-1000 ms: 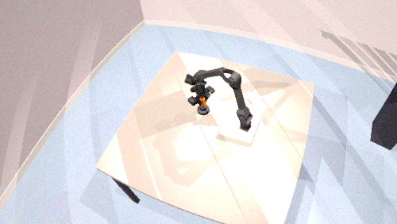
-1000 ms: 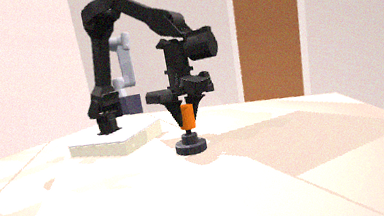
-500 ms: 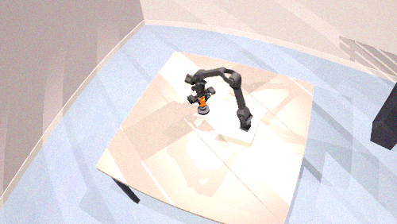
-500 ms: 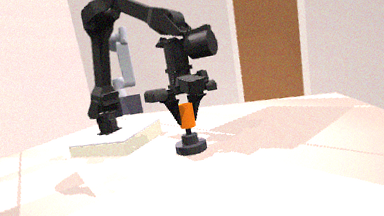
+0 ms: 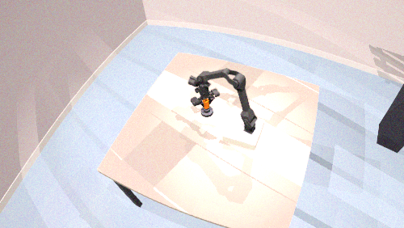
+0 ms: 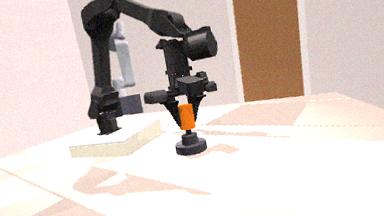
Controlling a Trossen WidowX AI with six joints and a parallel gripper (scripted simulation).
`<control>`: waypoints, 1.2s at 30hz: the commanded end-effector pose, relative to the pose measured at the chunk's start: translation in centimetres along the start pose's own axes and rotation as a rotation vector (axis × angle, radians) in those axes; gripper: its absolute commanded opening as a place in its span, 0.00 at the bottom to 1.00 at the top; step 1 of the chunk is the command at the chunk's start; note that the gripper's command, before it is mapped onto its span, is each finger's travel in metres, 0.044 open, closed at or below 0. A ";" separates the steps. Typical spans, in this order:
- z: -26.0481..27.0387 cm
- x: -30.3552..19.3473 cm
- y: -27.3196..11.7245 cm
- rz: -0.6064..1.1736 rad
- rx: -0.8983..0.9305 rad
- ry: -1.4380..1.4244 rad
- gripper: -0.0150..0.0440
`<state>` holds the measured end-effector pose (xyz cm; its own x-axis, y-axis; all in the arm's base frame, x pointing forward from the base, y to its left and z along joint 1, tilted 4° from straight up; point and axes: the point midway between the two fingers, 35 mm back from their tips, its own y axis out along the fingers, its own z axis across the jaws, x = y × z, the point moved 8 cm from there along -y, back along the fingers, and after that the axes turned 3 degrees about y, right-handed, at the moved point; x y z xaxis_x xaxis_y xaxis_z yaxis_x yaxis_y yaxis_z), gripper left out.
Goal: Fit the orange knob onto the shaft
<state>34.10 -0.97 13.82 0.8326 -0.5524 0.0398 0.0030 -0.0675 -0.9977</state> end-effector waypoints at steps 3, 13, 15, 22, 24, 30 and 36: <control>0.0 0.1 0.1 -0.003 -0.001 0.006 0.25; 0.1 0.1 -0.5 -0.003 -0.001 0.006 0.25; 0.1 0.1 -0.5 -0.003 -0.001 0.032 0.25; 0.1 0.1 -0.4 -0.003 -0.001 0.216 0.25; 0.1 0.1 -0.3 -0.003 -0.001 0.216 0.25; 0.0 0.0 0.0 -0.003 -0.001 0.216 0.25; 0.0 0.0 0.0 -0.003 -0.001 0.216 0.25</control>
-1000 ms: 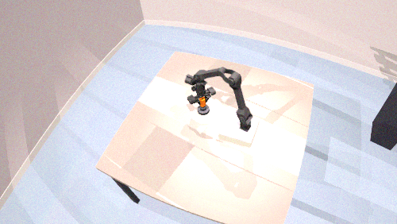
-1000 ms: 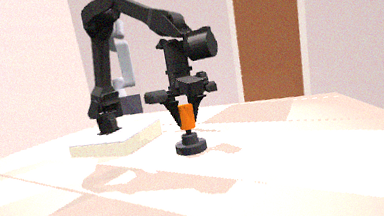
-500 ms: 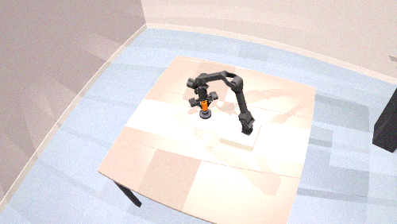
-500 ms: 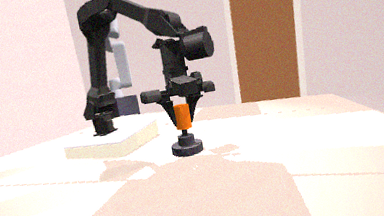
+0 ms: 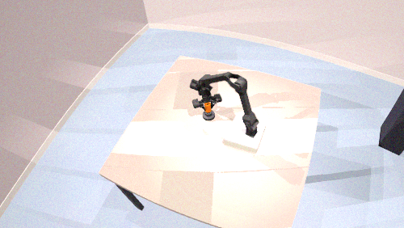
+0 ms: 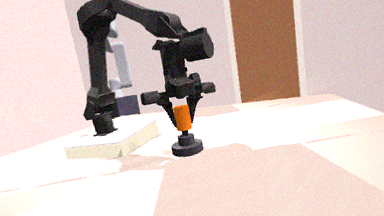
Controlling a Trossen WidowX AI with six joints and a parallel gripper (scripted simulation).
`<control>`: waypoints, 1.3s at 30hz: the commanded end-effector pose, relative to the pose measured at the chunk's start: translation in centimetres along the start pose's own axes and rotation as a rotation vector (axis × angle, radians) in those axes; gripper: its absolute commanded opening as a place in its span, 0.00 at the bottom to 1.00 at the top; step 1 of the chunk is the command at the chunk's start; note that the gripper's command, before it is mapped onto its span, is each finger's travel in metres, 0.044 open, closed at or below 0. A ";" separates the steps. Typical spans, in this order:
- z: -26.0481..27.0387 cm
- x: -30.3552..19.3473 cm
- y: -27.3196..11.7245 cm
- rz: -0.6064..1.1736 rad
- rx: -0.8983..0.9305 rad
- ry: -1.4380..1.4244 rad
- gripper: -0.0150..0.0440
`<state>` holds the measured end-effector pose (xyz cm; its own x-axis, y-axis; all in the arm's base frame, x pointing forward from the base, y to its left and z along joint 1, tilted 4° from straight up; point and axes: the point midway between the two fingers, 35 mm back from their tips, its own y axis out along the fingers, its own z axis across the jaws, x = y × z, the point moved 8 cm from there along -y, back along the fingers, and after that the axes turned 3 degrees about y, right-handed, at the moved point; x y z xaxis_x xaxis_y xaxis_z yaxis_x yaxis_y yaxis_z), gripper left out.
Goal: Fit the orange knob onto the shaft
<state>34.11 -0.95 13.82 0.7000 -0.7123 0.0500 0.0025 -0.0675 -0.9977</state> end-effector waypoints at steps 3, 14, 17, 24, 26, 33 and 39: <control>0.0 0.1 0.1 -0.003 0.000 0.008 0.25; 0.1 0.1 0.1 -0.003 0.000 0.008 0.25; 0.1 0.1 -0.2 -0.003 0.000 0.008 0.25; 0.1 0.1 -0.5 -0.003 0.000 0.061 0.25; 0.1 0.1 -0.5 -0.003 0.000 0.132 0.25; 0.1 0.1 -0.2 -0.003 0.000 0.217 0.25; 0.0 0.0 0.0 -0.003 0.000 0.217 0.25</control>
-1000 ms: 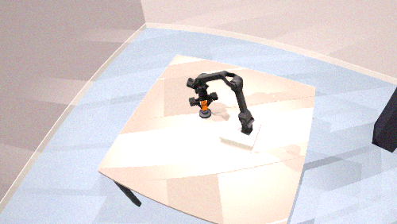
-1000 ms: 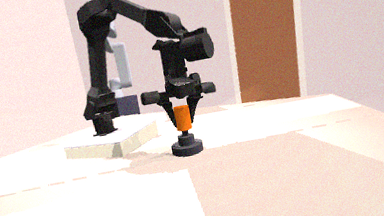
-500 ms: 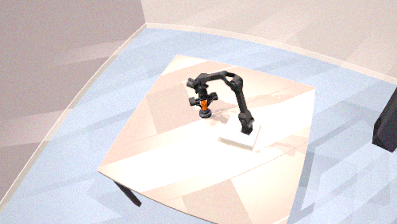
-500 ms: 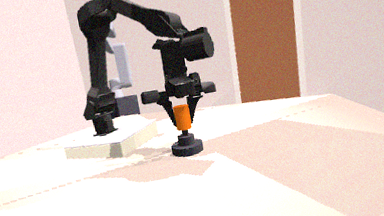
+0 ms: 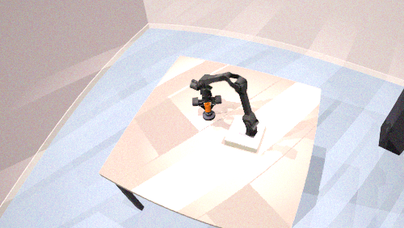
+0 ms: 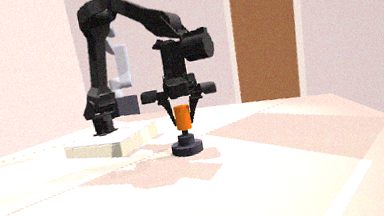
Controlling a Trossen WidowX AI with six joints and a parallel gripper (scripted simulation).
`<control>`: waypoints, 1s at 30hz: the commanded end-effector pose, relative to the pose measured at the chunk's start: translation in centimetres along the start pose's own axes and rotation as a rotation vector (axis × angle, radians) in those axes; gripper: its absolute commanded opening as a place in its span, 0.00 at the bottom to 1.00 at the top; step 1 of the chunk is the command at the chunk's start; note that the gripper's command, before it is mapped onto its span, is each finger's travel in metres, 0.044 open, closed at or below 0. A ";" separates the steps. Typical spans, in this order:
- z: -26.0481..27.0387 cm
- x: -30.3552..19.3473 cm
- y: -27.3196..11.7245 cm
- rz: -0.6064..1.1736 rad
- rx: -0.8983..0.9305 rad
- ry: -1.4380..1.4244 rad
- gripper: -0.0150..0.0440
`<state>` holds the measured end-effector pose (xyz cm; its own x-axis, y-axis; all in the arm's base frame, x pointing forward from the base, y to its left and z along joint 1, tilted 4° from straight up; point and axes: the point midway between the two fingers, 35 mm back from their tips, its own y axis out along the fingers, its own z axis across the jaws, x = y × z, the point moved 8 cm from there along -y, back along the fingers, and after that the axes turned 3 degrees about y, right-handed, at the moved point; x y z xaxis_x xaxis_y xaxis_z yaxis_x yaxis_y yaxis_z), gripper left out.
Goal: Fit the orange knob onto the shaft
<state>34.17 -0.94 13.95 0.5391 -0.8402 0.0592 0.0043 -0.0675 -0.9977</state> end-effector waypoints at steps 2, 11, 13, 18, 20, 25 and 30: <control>-0.1 0.0 0.2 -0.002 -0.001 0.011 0.25; 0.0 0.1 0.2 -0.002 -0.001 0.011 0.25; 0.0 0.1 0.2 -0.002 -0.001 0.011 0.25; 0.0 0.1 0.2 -0.002 -0.001 0.011 0.25; 0.0 0.1 0.1 -0.002 -0.001 0.011 0.25; 0.0 0.0 -0.3 -0.002 -0.001 0.011 0.25; 0.0 0.0 -0.4 -0.002 -0.001 0.136 0.25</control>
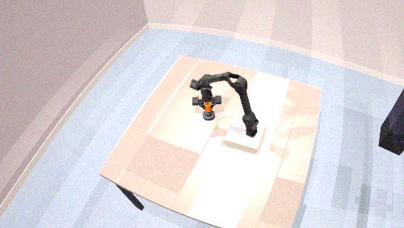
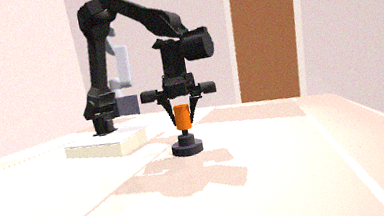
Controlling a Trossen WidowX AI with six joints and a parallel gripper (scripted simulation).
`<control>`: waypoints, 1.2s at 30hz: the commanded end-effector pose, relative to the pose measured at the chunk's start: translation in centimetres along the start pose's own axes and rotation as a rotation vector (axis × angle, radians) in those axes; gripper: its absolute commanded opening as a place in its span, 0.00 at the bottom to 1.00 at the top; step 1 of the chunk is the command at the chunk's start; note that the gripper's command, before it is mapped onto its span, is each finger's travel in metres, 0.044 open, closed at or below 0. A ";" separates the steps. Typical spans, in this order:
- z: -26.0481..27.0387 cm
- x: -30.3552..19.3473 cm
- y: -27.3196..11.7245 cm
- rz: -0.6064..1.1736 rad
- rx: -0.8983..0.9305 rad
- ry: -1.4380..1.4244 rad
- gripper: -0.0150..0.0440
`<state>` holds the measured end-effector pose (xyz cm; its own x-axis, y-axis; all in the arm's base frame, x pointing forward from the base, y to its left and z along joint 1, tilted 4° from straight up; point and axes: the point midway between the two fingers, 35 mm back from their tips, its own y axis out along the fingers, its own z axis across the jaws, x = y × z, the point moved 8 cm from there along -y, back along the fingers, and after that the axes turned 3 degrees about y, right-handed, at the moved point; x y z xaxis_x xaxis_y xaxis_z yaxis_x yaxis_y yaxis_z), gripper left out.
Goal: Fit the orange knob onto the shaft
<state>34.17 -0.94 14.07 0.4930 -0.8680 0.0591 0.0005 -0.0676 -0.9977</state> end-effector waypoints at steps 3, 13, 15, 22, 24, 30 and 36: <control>0.1 0.1 -0.2 -0.004 0.003 0.166 0.25; -0.1 0.0 0.2 -0.004 0.003 0.166 0.25; -0.1 0.0 0.3 -0.004 0.003 0.166 0.25; 0.0 0.0 0.3 -0.004 0.003 0.166 0.25; 0.0 0.1 0.3 -0.004 0.003 0.166 0.25; 0.0 0.1 0.4 -0.004 0.003 0.166 0.25; 0.0 0.0 -0.1 -0.004 0.003 0.166 0.25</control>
<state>34.20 -0.96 13.87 0.3472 -0.9356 0.0642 0.0025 -0.0676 -0.9977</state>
